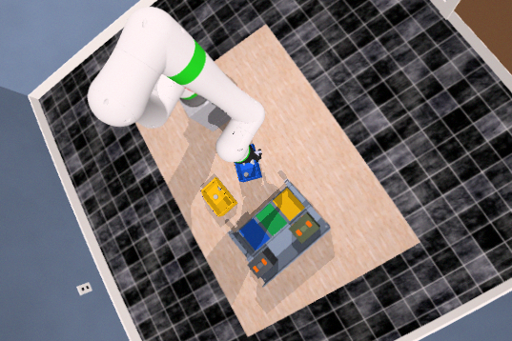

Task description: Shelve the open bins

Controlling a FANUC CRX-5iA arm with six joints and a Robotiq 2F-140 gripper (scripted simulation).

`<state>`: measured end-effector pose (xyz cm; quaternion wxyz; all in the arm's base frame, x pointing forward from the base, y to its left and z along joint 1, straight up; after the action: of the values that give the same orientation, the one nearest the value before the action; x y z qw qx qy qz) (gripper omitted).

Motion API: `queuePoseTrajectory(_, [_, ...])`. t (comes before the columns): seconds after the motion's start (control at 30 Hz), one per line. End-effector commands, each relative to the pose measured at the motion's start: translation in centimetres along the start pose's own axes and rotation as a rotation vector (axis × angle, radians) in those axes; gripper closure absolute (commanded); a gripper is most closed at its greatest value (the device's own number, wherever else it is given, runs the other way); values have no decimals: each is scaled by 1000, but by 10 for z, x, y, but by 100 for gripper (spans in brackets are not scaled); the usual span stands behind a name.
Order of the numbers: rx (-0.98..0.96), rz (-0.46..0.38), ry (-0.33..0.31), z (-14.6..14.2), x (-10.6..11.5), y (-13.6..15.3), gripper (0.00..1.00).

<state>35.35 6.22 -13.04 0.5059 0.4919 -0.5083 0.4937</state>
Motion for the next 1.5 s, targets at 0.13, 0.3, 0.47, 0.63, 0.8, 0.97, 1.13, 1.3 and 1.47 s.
queuePoseTrajectory(0.13, [0,0,0,0,0,0,100])
queuePoseTrajectory(0.3, [0,0,0,0,0,0,100])
queuePoseTrajectory(0.47, [0,0,0,0,0,0,100])
queuePoseTrajectory(0.63, [0,0,0,0,0,0,100])
queuePoseTrajectory(0.8, [0,0,0,0,0,0,100])
queuePoseTrajectory(0.97, [0,0,0,0,0,0,100])
queuePoseTrajectory(1.13, [0,0,0,0,0,0,100])
queuePoseTrajectory(1.3, [0,0,0,0,0,0,100])
queuePoseTrajectory(1.47, [0,0,0,0,0,0,100])
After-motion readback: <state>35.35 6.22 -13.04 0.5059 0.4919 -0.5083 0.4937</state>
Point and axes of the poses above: the point where the finger pads meet when closed, its own x axis back along the fingers, its own z axis across the jaws, y = z × x, the point moved 7 cm from there along x, back along the fingers, and after that the axes turned 12 degrees about x, right-handed, at the moved point
